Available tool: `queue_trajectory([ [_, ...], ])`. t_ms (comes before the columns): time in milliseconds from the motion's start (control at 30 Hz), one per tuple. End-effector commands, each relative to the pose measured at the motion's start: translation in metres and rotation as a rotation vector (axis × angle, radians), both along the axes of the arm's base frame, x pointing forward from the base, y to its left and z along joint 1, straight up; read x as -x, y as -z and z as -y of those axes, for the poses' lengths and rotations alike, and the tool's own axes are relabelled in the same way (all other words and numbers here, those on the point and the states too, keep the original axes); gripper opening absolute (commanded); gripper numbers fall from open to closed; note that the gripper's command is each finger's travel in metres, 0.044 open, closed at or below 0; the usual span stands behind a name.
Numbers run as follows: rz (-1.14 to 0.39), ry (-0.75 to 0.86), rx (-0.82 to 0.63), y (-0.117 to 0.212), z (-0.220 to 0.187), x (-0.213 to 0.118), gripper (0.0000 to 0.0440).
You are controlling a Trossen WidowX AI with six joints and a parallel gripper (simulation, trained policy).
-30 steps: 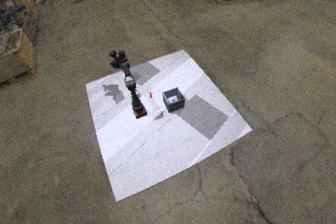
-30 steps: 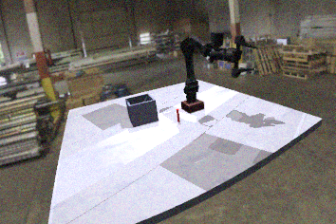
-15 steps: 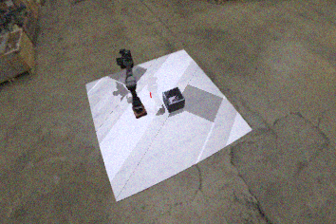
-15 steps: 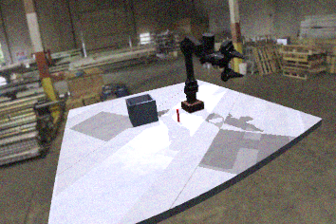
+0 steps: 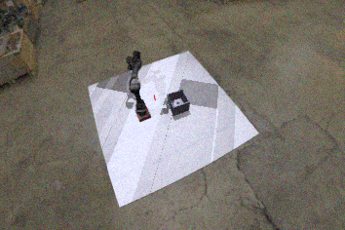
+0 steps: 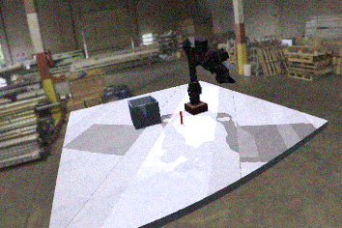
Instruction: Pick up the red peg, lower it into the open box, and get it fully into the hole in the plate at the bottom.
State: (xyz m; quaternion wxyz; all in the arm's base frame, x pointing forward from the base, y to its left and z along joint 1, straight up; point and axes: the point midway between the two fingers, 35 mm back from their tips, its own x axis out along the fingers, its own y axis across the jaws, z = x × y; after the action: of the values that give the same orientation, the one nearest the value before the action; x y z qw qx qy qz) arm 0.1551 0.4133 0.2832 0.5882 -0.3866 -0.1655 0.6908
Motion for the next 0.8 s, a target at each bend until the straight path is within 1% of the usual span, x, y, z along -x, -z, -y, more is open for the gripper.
queue_trajectory([
  [0,-0.074,0.077,0.017,0.000,0.010,-0.013,0.0440],
  [400,-0.379,0.356,0.083,0.018,0.044,-0.057,0.0440],
  [767,-0.657,0.619,0.111,0.035,0.081,-0.088,0.0440],
])
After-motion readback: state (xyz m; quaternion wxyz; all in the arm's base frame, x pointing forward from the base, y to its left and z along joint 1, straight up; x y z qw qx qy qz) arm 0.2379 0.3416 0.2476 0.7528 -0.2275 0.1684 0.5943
